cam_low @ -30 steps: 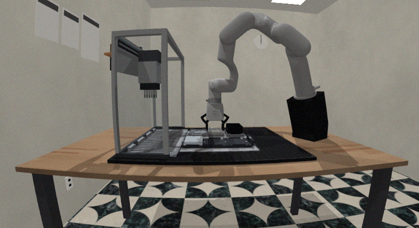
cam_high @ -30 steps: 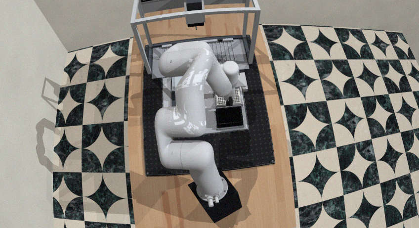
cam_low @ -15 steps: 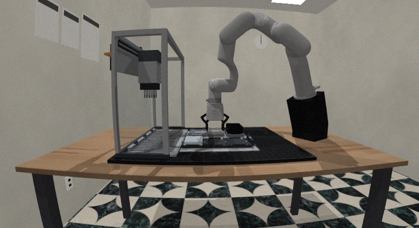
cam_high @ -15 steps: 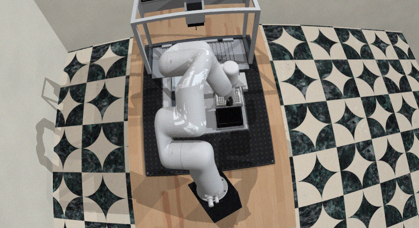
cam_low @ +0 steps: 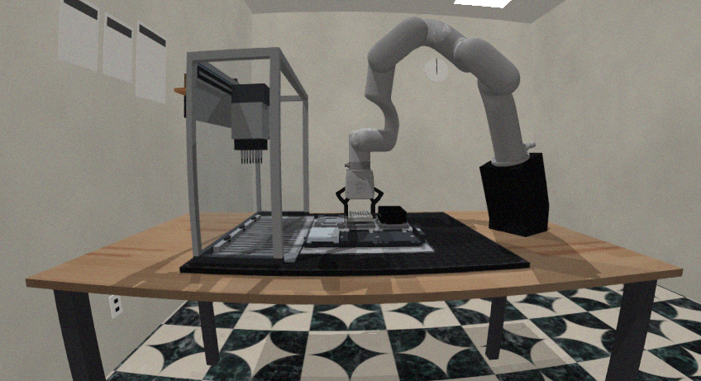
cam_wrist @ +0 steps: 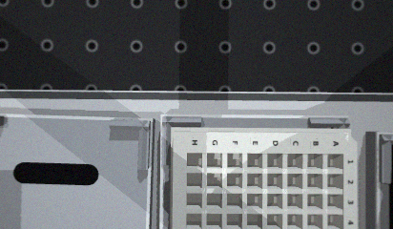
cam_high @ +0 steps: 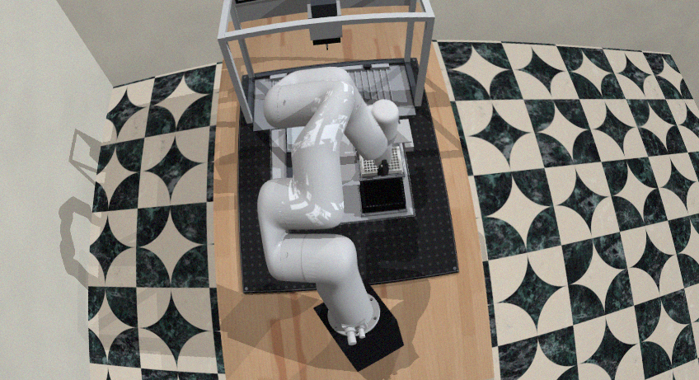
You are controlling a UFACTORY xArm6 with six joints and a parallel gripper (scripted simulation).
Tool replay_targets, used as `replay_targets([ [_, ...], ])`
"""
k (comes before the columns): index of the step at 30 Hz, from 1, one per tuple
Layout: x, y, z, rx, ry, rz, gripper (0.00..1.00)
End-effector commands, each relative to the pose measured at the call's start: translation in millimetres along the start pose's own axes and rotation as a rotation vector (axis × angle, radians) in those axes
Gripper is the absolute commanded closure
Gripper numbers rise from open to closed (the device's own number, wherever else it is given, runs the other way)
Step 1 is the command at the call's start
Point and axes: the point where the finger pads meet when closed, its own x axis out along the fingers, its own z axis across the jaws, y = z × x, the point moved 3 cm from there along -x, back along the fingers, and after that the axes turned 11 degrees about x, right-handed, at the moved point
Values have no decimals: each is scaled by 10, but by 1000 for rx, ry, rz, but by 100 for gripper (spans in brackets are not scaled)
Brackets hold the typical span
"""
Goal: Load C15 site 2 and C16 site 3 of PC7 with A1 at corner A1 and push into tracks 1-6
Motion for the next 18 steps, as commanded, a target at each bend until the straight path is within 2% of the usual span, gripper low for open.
replay_targets([
  [1, -41, 1, -13, 0, 3, 1, 100],
  [18, -121, 1, -13, 0, 3, 1, 100],
])
